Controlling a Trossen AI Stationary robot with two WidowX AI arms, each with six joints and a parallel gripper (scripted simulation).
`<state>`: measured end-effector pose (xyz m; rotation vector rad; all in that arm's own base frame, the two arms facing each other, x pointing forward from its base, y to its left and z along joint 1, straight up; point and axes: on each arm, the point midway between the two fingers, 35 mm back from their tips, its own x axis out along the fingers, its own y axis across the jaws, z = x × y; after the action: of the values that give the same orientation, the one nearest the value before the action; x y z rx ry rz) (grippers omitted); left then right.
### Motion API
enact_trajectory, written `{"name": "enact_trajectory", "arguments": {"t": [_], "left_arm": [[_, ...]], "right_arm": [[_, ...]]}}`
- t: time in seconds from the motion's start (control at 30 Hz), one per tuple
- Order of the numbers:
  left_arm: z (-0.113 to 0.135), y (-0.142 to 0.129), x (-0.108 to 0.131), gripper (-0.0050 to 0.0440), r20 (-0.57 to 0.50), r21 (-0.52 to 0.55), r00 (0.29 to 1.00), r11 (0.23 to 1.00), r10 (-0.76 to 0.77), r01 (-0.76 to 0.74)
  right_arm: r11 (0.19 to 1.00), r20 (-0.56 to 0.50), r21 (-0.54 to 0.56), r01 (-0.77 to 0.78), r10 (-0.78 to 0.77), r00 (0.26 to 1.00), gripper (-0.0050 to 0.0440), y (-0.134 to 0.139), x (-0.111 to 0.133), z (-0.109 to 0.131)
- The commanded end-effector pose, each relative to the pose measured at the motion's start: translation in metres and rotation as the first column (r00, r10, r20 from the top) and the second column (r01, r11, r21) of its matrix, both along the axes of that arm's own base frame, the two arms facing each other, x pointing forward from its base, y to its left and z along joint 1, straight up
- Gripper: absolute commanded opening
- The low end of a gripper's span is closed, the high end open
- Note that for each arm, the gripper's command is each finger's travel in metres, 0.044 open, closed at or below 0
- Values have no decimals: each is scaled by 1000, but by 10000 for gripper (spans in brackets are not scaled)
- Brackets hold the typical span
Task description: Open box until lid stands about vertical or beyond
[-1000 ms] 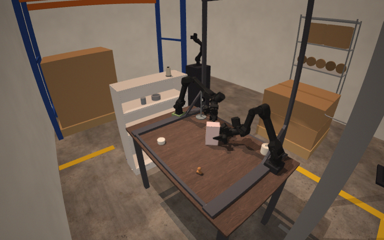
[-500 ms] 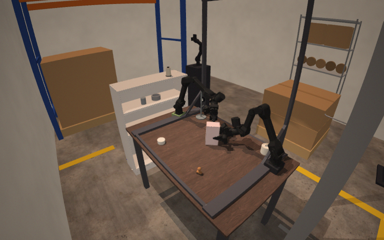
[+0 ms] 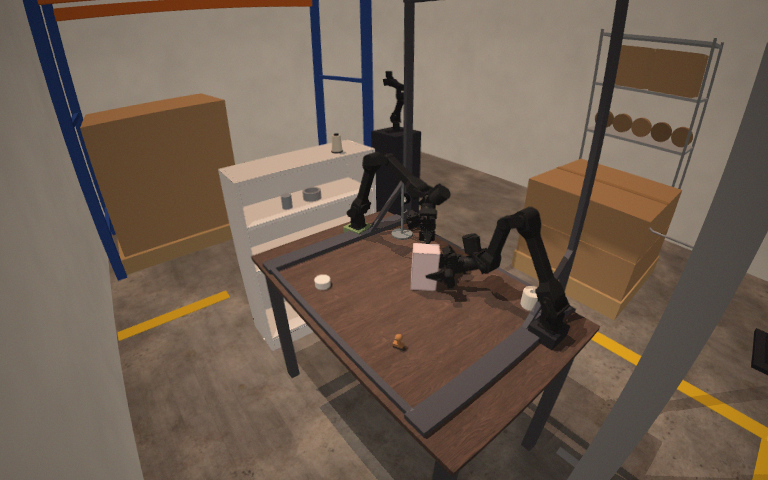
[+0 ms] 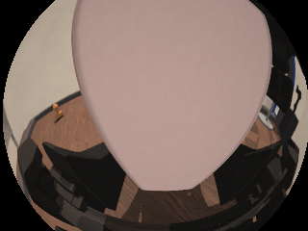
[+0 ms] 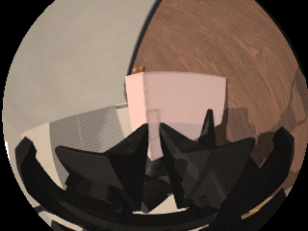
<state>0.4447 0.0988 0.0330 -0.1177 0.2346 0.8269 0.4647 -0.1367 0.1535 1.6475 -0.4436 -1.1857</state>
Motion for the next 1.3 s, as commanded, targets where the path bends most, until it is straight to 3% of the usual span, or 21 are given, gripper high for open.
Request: {"name": "enact_trajectory", "arguments": {"t": [0.0,1.27], "left_arm": [[10,-7,8,315,15,3,999,999,-38,38],[10,-7,8,315,15,3,999,999,-38,38]], "right_arm": [[1000,41,5,-2,1,999,50,-4,5,13],[1000,41,6,-2,1,999,50,1,-1,13]]}}
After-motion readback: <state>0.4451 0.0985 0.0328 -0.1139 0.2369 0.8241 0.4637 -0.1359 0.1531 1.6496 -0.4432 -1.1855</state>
